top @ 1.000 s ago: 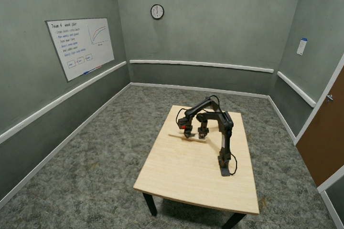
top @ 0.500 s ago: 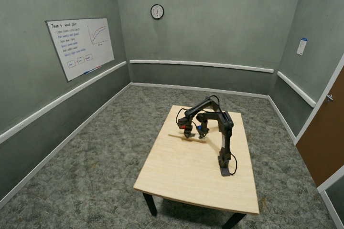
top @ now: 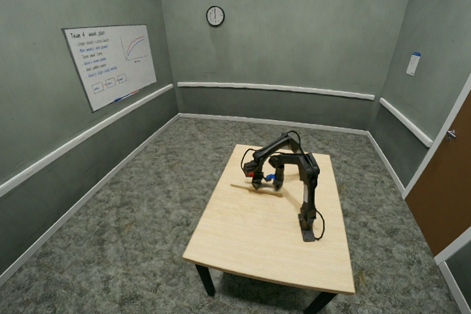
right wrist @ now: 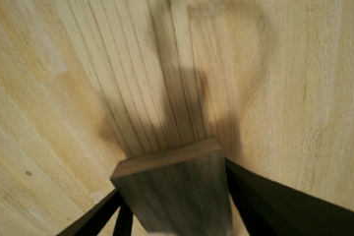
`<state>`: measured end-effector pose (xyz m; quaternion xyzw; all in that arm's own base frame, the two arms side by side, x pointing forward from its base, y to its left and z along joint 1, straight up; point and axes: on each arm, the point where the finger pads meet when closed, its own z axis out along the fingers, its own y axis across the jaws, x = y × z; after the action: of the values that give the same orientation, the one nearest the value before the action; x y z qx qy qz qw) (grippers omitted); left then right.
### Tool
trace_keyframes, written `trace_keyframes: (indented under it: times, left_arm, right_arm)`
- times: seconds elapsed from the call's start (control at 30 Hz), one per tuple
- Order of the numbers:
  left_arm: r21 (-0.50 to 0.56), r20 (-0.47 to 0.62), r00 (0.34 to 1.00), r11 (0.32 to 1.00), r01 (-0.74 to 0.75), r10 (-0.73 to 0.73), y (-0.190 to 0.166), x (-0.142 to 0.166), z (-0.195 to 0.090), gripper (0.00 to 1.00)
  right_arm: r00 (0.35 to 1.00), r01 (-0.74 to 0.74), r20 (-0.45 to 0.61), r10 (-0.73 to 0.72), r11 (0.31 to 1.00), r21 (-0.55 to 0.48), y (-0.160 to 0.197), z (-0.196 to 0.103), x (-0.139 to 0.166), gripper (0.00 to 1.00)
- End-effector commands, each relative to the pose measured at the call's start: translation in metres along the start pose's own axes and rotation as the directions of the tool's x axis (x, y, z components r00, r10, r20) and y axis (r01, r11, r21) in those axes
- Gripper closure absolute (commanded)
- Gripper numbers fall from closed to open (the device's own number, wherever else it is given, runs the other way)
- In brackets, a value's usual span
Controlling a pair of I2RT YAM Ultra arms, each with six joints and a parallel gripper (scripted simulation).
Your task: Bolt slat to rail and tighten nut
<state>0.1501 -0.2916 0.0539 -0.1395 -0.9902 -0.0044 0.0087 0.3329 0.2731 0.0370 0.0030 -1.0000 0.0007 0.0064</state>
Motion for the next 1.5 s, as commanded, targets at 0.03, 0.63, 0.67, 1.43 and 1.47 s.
trace_keyframes:
  times: [0.03,0.63,0.67,1.43,1.47]
  left_arm:
    - [0.012,0.012,0.947,0.947,0.320,-0.320,-0.0073,-0.0057,-0.0103,0.66]
    - [0.019,0.004,0.491,0.491,0.871,-0.871,-0.0077,-0.0053,-0.0114,0.66]
    - [0.019,0.004,0.491,0.491,0.871,-0.871,-0.0077,-0.0053,-0.0114,0.66]
    - [0.028,0.001,0.491,0.491,0.871,-0.871,-0.0081,-0.0056,-0.0144,0.66]
    - [0.028,0.001,0.491,0.491,0.871,-0.871,-0.0081,-0.0056,-0.0144,0.66]
  right_arm:
    - [1.000,-0.001,0.012,0.001,1.000,-0.008,0.0013,-0.0050,-0.0017,0.28]
    - [1.000,-0.001,0.012,0.001,1.000,-0.008,0.0013,-0.0050,-0.0017,0.28]
    - [1.000,-0.001,0.012,0.001,1.000,-0.008,0.0013,-0.0050,-0.0017,0.28]
    - [1.000,-0.001,0.012,0.001,1.000,-0.008,0.0013,-0.0050,-0.0017,0.28]
    - [1.000,-0.001,0.012,0.001,1.000,-0.008,0.0013,-0.0050,-0.0017,0.28]
